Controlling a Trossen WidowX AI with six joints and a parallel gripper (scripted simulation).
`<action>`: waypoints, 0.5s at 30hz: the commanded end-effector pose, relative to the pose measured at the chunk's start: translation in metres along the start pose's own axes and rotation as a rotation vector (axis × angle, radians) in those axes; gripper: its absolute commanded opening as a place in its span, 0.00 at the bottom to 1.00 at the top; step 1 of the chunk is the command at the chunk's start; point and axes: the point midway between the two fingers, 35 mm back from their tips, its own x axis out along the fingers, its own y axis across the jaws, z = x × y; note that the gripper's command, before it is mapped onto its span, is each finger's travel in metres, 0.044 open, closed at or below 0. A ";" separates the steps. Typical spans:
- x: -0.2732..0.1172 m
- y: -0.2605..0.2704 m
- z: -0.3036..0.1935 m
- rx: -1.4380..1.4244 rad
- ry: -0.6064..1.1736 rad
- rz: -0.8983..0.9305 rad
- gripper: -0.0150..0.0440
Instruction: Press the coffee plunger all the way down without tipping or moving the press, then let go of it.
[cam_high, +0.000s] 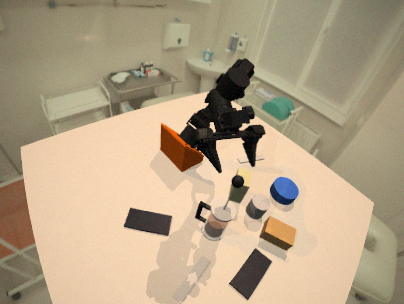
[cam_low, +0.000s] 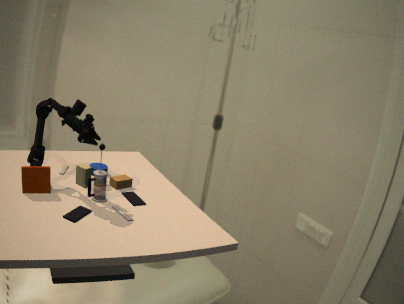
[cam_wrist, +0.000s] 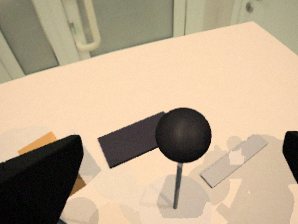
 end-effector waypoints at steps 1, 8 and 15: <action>0.008 -0.002 -0.003 0.011 0.009 -0.004 1.00; 0.020 -0.002 -0.003 0.011 0.008 -0.003 1.00; 0.030 -0.002 -0.004 0.011 0.007 -0.002 1.00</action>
